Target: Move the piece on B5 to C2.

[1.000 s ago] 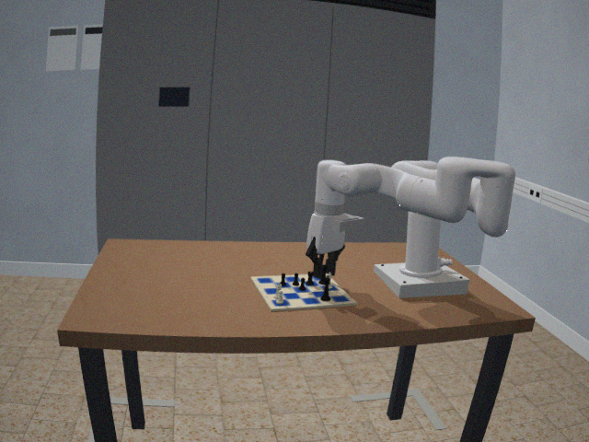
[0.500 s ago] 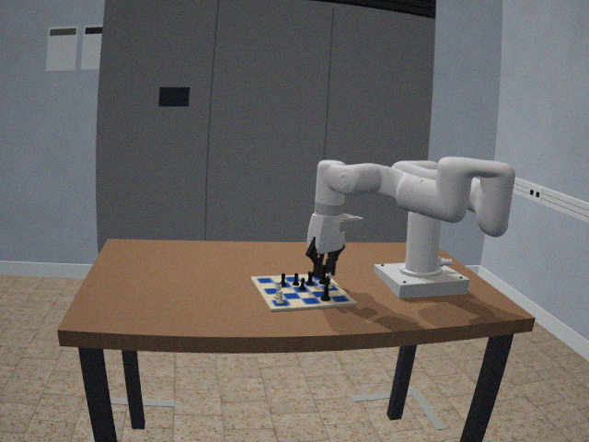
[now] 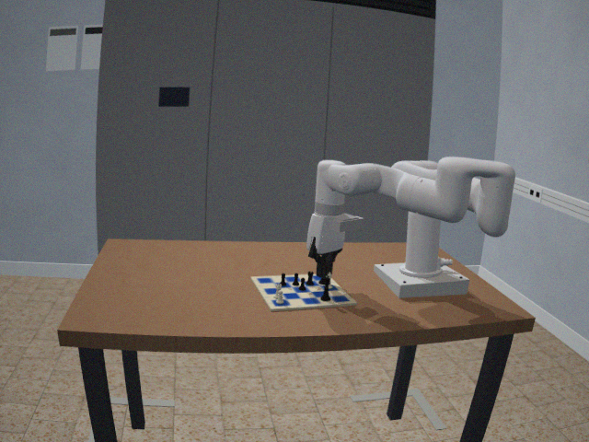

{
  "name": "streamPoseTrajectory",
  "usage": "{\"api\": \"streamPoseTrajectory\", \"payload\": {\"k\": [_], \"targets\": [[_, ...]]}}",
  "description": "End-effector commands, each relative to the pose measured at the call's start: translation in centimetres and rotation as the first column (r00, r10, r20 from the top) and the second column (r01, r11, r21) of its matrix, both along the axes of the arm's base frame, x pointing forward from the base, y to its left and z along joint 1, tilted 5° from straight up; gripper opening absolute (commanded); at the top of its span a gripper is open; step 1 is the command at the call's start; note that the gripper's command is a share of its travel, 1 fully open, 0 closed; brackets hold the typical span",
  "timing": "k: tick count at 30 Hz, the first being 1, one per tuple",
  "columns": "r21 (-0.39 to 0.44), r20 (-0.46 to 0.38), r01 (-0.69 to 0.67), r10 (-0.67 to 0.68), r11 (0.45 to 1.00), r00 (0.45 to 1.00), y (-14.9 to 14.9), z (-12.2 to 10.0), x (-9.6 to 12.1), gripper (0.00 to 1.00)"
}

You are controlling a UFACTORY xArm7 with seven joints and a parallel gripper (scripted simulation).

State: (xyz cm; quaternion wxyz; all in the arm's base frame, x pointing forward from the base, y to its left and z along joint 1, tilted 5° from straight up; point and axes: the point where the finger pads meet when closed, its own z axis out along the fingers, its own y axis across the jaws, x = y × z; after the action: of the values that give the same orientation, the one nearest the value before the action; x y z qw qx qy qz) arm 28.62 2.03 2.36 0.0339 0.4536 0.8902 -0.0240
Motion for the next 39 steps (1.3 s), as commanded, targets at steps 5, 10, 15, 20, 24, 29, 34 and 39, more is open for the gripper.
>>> {"api": "streamPoseTrajectory", "payload": {"k": [5,10,15,20,24,29,34,39], "targets": [[0.001,0.002,0.000,0.000,1.000,1.000,0.0,0.1,0.1,0.00],[0.001,0.002,0.000,0.000,1.000,1.000,0.0,0.1,0.1,0.00],[0.001,0.002,0.000,0.000,1.000,1.000,0.0,0.1,0.1,0.00],[0.001,0.002,0.000,0.000,1.000,1.000,0.0,0.1,0.1,0.00],[0.001,0.002,0.000,0.000,1.000,1.000,0.1,0.4,0.0,0.00],[0.001,0.002,0.000,0.000,1.000,1.000,0.2,2.7,-0.1,0.00],[0.001,0.002,0.000,0.000,1.000,1.000,0.5,6.4,-0.2,0.00],[0.001,0.002,0.000,0.000,1.000,1.000,0.6,8.4,-0.3,0.00]]}}
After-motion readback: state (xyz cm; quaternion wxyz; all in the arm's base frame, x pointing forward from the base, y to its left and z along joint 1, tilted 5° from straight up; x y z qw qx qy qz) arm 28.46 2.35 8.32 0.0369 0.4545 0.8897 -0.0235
